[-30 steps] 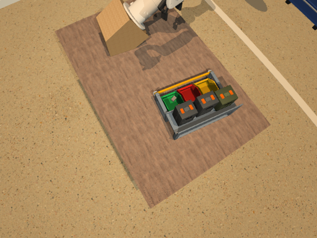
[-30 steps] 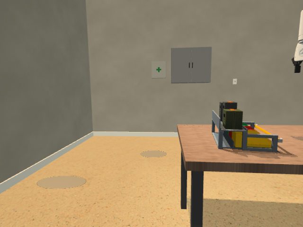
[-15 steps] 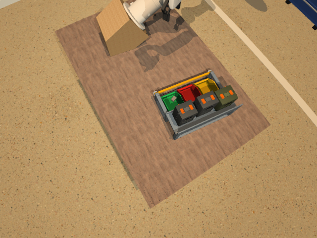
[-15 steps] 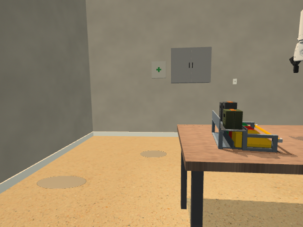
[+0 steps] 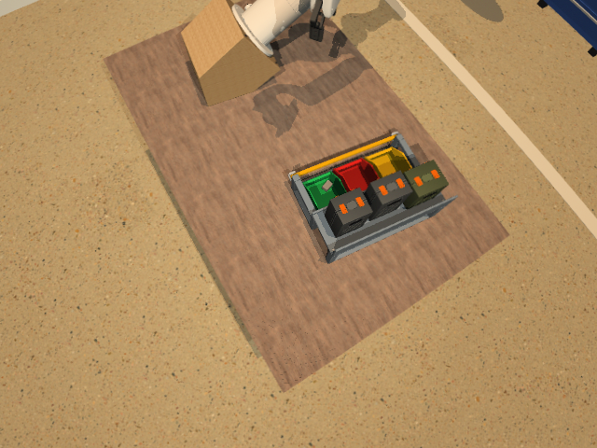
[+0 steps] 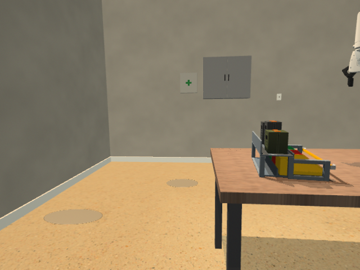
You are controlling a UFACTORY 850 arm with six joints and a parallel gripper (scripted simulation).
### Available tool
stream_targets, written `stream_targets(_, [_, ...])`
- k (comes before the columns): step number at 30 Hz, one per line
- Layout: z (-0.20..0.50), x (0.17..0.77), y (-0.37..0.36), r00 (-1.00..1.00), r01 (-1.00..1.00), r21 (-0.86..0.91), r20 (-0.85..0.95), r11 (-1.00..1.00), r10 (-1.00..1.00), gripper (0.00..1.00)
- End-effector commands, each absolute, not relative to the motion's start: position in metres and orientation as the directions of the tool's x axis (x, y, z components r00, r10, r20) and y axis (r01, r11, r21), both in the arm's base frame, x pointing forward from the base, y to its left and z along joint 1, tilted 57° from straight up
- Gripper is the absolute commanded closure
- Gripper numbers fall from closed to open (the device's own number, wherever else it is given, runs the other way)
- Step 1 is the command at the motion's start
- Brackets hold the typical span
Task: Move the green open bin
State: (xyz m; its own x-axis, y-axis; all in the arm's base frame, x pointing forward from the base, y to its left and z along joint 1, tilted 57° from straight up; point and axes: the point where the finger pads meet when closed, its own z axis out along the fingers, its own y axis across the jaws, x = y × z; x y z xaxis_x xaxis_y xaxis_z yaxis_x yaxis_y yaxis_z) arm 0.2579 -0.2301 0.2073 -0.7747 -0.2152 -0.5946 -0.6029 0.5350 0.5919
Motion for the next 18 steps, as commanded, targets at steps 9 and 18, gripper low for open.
stream_targets(9, [0.2075, 0.2581, -0.2308, -0.683, -0.704, 0.502, -0.673, 0.502, -0.285, 0.0])
stream_targets(18, [0.2075, 0.2581, -0.2308, -0.479, -0.856, 0.313, -0.779, 0.412, -0.404, 0.0])
